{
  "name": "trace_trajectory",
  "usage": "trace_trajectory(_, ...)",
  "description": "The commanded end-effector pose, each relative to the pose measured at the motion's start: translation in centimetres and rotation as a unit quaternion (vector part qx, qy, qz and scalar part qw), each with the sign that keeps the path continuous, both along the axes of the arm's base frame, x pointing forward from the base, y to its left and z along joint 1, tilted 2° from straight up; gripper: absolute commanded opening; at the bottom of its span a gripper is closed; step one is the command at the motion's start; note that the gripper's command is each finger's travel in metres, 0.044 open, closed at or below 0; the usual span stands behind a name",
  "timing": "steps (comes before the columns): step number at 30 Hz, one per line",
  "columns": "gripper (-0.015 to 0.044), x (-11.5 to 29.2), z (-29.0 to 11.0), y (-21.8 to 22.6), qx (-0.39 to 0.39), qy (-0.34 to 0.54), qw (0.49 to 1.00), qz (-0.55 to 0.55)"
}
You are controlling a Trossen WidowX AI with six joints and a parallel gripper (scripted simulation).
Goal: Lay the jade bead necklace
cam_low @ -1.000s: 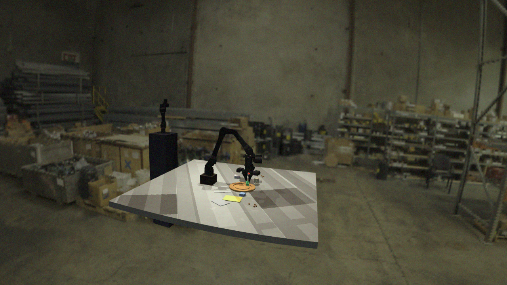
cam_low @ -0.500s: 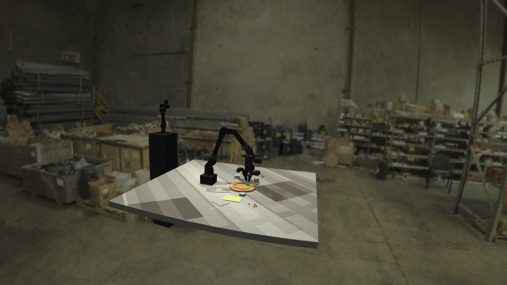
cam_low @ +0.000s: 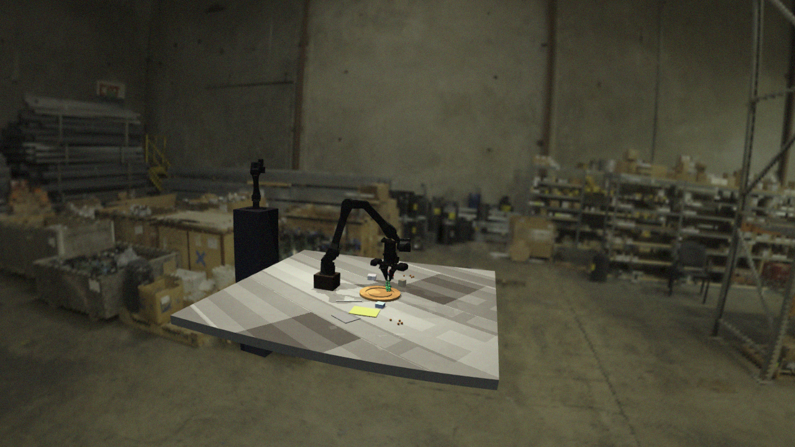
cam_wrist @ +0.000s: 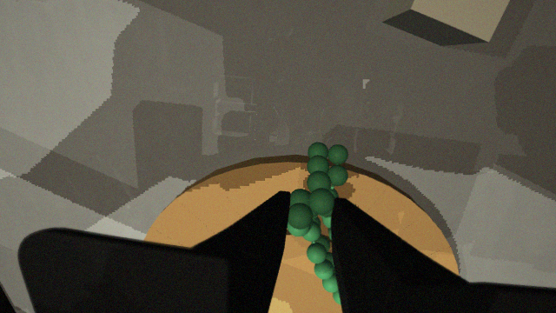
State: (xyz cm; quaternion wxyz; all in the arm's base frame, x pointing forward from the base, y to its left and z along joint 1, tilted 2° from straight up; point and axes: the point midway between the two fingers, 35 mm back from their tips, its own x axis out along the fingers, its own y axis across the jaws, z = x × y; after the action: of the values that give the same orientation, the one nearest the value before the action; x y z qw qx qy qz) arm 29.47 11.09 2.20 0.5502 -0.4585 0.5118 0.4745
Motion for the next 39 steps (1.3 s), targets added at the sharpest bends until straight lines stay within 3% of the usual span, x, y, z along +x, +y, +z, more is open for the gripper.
trace_trajectory(1, 0.0000, 0.1, 0.2, -0.5, -0.002, -0.001, 1.000, 0.001)
trace_trajectory(17, 0.0000, -0.5, 0.0, -5.5, -0.004, -0.001, 1.000, 0.001)
trace_trajectory(39, 0.0000, -0.4, -3.0, -5.4, -0.004, -0.001, 1.000, 0.001)
